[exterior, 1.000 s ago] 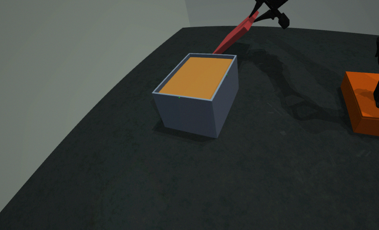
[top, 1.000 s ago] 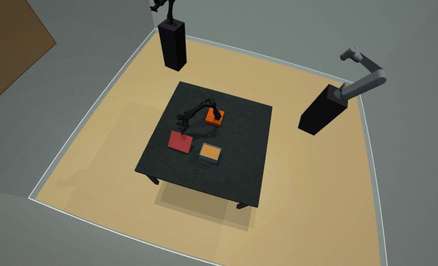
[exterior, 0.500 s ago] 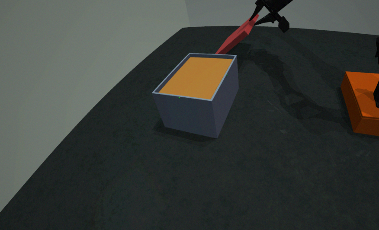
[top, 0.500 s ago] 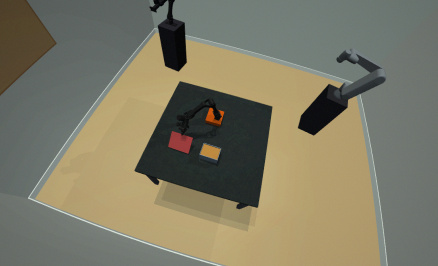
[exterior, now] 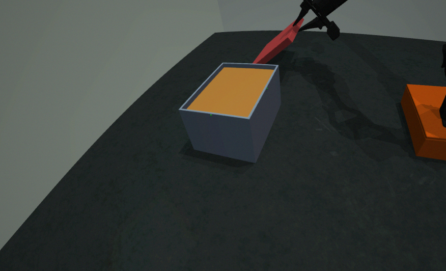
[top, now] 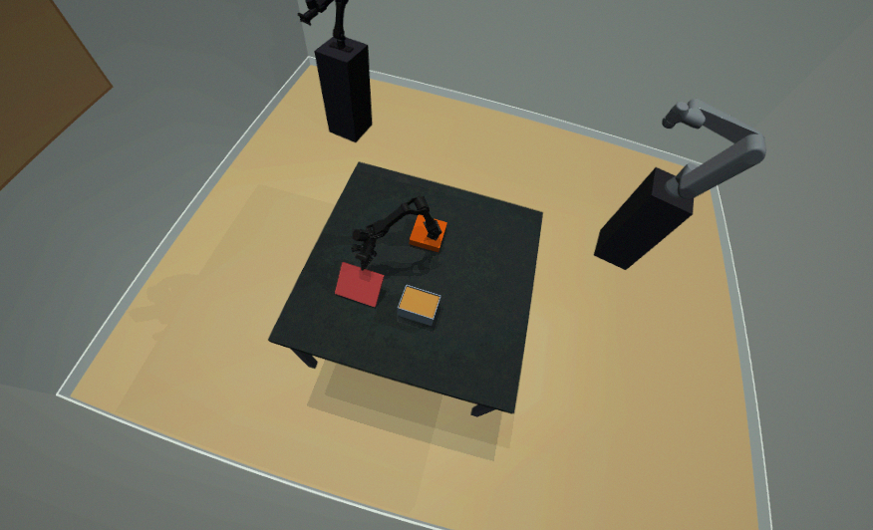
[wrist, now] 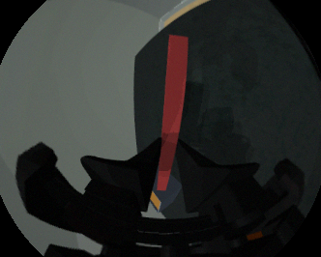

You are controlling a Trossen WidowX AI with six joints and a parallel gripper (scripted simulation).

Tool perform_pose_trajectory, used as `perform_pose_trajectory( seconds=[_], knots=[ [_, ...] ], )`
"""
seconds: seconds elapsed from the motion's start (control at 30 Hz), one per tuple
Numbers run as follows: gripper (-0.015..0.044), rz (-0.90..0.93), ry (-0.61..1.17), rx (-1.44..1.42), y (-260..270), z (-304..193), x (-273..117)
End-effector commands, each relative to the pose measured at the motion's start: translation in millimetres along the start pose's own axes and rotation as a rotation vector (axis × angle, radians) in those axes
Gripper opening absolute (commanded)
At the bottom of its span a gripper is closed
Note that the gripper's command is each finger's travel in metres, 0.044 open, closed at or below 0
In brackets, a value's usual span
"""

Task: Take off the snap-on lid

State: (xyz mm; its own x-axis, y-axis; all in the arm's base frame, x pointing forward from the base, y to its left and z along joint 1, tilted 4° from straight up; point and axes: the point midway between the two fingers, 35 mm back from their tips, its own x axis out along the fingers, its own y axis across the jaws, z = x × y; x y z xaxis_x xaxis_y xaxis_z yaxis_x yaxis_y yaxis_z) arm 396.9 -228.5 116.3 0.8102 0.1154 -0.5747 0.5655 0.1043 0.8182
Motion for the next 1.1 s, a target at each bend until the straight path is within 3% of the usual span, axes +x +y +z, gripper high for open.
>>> perform_pose_trajectory(
  seconds=[0.0,1.07],
  knots=[
    [0.0000,0.000,0.001,0.001,-3,-1,3],
    [0.0000,0.000,0.001,0.001,-23,-1,19]
  ],
)
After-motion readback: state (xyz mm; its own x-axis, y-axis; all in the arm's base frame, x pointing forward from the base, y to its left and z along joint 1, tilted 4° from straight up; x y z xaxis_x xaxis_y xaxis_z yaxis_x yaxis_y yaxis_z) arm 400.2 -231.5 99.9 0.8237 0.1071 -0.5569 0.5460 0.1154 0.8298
